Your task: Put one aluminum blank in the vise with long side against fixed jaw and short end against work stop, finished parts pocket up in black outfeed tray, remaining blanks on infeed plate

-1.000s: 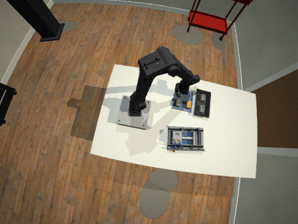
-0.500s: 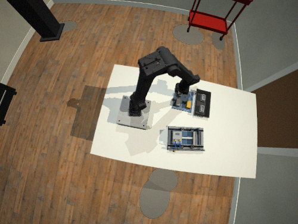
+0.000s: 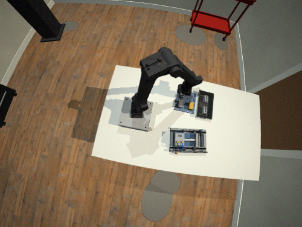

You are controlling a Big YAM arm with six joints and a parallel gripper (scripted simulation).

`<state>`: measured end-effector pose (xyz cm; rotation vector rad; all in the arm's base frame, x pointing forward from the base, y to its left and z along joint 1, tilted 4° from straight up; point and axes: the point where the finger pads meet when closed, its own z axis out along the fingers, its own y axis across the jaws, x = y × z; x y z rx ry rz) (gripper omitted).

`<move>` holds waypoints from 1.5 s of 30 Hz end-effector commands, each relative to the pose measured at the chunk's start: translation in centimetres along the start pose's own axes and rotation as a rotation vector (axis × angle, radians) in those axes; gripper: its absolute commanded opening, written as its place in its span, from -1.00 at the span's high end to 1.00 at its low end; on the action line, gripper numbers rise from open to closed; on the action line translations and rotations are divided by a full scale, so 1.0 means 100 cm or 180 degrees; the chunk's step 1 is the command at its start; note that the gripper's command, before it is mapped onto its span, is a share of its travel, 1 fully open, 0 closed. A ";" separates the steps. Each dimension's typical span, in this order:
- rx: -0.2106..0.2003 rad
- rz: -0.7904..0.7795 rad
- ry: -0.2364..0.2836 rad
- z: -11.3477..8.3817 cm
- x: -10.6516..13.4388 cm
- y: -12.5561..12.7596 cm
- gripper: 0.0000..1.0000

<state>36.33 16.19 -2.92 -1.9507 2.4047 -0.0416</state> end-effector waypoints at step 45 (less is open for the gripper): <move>0.0128 -0.0020 -0.0102 -0.011 -0.012 -0.022 -0.28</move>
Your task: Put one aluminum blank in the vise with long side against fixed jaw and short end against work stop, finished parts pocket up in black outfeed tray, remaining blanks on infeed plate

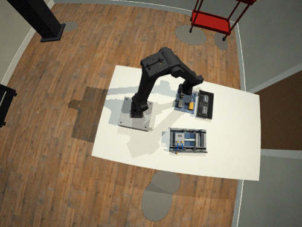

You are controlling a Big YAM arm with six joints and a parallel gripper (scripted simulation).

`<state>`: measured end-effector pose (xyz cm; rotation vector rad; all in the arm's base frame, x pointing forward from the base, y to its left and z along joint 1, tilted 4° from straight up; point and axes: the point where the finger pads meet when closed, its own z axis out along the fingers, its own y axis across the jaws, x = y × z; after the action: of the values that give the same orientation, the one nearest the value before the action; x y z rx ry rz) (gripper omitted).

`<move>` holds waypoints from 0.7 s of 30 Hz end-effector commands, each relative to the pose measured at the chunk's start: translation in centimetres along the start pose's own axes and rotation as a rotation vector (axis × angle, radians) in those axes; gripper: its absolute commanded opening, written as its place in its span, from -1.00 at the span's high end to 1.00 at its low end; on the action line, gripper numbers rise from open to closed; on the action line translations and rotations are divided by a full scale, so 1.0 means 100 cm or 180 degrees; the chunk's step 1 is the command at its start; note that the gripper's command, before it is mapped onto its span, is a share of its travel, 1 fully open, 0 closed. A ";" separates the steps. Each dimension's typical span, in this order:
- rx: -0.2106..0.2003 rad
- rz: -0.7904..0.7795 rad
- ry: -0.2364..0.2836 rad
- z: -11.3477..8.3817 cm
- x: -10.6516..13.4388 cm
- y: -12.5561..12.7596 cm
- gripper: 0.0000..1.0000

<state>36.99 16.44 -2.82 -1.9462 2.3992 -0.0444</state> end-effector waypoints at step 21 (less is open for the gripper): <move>0.0101 -0.0022 -0.0082 -0.010 -0.004 -0.010 -0.28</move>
<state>37.00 16.44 -2.81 -1.9462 2.3991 -0.0444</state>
